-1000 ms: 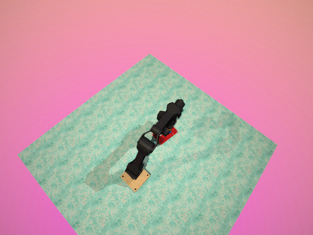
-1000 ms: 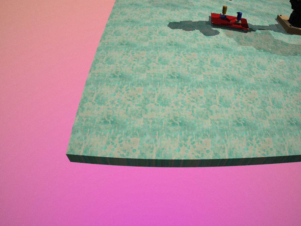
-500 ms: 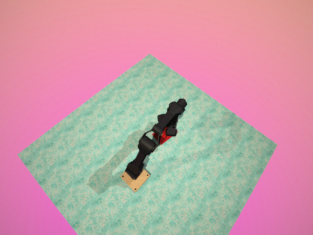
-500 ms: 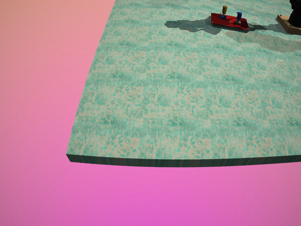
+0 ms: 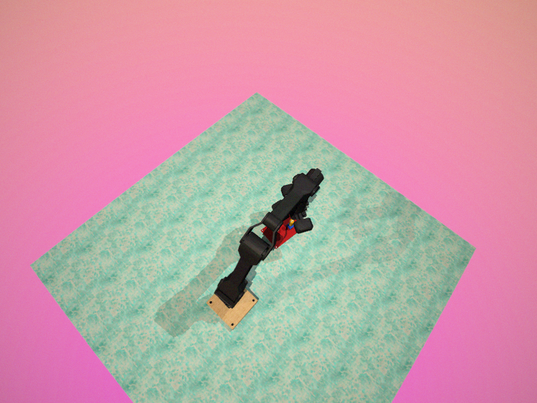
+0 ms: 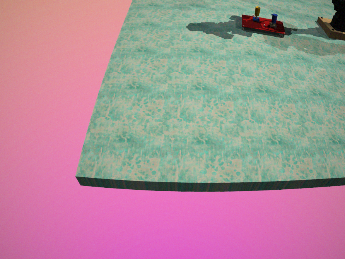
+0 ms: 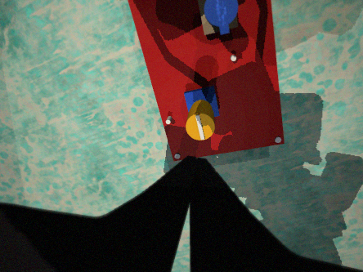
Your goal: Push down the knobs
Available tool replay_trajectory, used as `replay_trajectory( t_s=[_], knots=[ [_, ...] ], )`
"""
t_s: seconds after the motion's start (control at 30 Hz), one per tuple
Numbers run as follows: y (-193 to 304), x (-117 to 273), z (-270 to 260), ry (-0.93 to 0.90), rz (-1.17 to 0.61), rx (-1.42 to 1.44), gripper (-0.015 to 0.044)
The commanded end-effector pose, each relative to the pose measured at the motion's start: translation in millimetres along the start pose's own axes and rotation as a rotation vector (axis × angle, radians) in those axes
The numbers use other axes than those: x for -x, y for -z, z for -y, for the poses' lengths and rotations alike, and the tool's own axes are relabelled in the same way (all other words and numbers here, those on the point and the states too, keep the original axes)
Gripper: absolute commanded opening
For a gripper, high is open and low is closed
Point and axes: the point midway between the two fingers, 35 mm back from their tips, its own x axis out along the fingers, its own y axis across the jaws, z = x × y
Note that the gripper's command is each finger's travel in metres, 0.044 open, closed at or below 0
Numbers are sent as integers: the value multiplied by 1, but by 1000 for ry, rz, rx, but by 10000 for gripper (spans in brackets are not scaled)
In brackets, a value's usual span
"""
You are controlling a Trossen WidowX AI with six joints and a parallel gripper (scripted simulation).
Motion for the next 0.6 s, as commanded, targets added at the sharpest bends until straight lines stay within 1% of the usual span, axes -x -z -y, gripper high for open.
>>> replay_trajectory(
  t_s=[0.0,0.57],
  knots=[
    [0,-13,1,4,5,14,0],
    [0,-35,1,4,5,14,0]
  ],
)
